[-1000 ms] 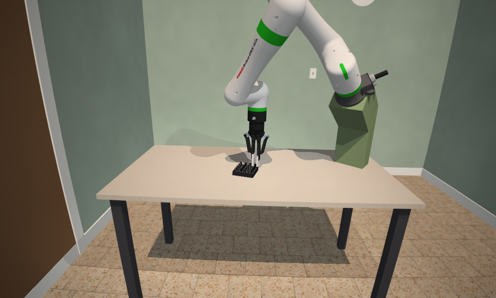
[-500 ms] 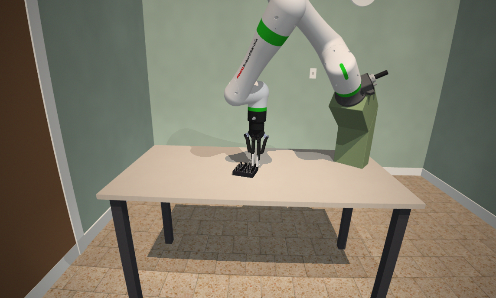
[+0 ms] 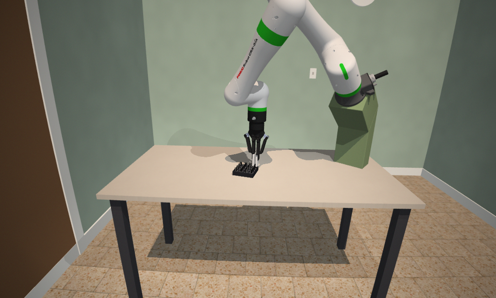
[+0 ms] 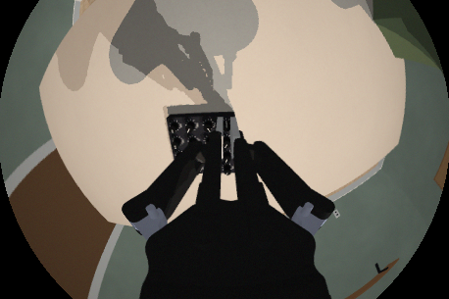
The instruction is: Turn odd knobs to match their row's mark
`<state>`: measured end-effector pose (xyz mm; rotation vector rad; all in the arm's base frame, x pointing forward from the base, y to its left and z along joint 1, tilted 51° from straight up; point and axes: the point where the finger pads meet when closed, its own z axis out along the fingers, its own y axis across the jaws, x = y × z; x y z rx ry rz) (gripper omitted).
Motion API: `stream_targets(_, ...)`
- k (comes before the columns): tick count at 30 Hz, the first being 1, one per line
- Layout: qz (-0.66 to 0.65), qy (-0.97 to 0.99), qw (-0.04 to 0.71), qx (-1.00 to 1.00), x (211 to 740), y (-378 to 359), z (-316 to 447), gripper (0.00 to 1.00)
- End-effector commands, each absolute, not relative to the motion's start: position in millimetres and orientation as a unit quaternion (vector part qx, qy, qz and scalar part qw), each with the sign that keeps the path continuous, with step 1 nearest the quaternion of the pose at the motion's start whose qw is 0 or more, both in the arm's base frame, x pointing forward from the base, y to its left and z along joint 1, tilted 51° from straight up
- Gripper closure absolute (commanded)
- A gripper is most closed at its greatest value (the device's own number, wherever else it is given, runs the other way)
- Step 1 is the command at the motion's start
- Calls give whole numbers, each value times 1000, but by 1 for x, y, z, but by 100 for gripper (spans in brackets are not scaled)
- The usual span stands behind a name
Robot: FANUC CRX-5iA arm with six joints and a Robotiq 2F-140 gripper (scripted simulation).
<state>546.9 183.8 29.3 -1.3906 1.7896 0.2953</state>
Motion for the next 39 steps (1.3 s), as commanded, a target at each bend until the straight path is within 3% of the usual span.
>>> stream_targets(1,117,712,415,-553,547,184,29,95)
stream_targets(39,102,691,419,-580,547,184,29,95)
